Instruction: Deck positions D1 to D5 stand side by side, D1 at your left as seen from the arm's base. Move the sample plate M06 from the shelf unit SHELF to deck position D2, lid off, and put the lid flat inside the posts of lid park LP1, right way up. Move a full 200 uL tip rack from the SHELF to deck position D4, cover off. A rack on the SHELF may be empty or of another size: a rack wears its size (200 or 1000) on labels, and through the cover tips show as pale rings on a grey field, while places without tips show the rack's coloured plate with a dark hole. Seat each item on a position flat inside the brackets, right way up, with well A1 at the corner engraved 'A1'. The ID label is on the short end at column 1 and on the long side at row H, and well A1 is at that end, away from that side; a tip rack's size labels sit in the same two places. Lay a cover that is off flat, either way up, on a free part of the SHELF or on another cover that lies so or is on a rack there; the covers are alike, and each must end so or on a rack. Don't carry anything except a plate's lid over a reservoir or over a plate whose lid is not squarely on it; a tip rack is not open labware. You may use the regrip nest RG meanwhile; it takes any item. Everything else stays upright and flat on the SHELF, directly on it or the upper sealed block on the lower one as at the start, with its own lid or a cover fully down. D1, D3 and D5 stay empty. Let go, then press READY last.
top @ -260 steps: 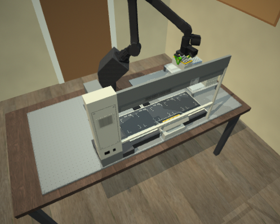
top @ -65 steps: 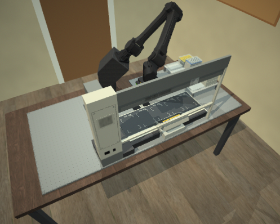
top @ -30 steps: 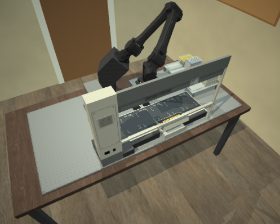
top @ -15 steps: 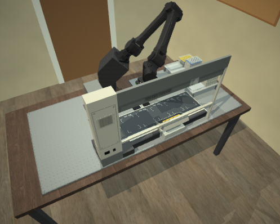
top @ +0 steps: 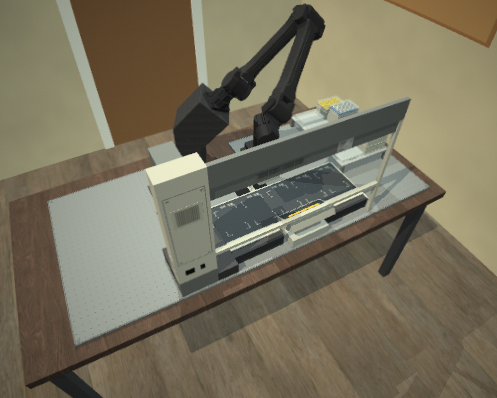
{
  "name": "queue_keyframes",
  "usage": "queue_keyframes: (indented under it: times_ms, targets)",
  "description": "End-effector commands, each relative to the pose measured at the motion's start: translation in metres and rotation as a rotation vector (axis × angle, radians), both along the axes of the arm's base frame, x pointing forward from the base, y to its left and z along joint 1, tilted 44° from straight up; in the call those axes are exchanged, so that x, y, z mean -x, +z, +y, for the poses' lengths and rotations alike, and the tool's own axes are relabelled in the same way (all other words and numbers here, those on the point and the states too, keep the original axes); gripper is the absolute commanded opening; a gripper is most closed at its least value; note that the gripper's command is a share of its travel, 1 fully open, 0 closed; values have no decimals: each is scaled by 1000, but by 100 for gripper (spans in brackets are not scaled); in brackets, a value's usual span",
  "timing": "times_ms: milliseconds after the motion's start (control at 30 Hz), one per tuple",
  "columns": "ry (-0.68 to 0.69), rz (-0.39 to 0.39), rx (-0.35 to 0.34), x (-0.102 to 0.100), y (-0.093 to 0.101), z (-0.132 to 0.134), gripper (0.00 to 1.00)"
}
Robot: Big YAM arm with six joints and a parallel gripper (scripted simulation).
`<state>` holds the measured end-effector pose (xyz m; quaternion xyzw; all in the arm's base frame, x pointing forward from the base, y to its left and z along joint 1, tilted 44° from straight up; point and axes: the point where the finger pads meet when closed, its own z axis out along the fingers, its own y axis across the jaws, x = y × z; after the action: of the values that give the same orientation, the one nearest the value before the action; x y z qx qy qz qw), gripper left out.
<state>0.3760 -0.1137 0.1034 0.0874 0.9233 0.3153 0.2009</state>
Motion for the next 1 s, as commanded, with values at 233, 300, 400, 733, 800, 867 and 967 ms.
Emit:
queue_keyframes:
  times_ms: [233, 300, 400, 733, 800, 867, 967]
  targets:
    - [-13, -18, 11, -15, -6, 4, 0]
    - [-8, -3, 1, -13, -14, 10, 0]
    - [-8, -1, 1, -14, -19, 13, 0]
    - [-8, 0, 0, -20, -29, 20, 0]
    - [-8, -5, 3, -22, -29, 22, 0]
    - [-17, -18, 10, -26, -27, 18, 0]
    - [-8, 1, 0, -25, -37, 27, 0]
